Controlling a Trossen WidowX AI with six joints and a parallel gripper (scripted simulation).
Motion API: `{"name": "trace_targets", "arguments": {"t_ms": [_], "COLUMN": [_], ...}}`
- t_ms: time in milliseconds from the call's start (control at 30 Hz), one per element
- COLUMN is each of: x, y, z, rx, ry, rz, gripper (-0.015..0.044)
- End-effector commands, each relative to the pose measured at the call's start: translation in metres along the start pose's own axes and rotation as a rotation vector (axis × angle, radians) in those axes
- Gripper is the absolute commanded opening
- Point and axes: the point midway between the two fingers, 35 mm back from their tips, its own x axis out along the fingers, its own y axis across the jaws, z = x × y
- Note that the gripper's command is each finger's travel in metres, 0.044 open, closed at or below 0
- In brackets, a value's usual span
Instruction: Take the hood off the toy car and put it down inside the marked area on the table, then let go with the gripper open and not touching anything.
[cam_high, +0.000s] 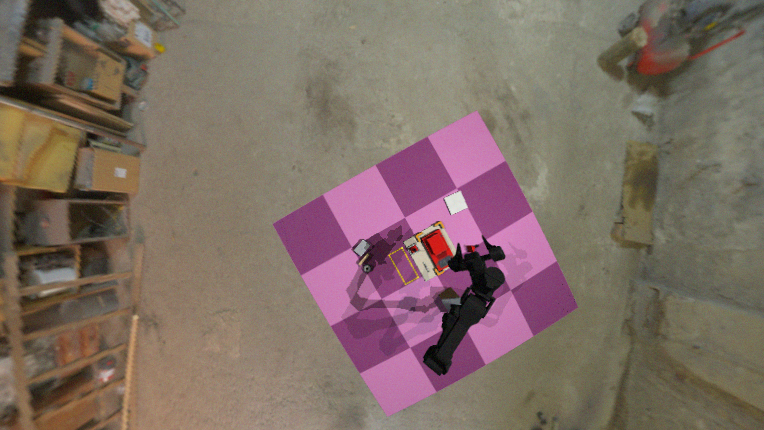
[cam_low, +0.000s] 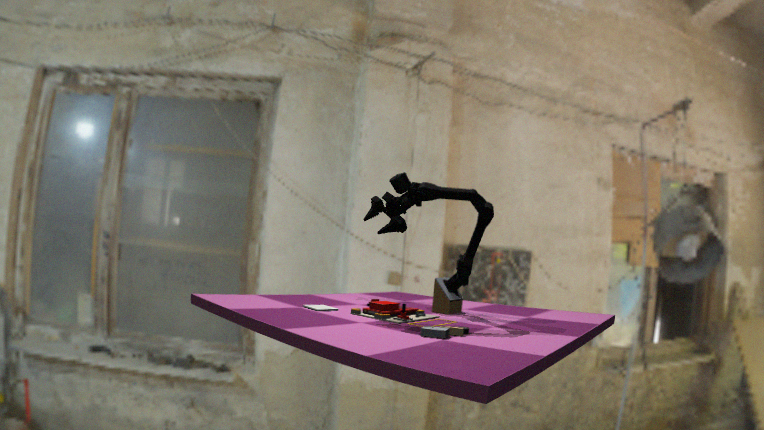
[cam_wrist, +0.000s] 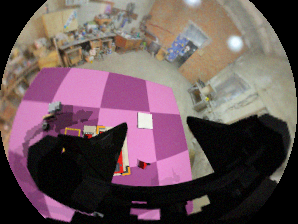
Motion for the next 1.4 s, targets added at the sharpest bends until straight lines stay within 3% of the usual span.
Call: {"name": "trace_targets", "arguments": {"t_ms": [0, 200, 367, 1367], "x": [0.041, 0.085, 0.099, 0.118], "y": [0.041, 0.112, 0.161, 0.17], "z": [-0.025, -0.072, -0.108, -0.12], "rx": [0.038, 0.107, 0.157, 0.159], "ry": [0.162, 0.464, 0.703, 0.712], "rz": [0.16, 0.388, 0.525, 0.53], "gripper": [0.044, 0.044, 0.044, 0.044]}}
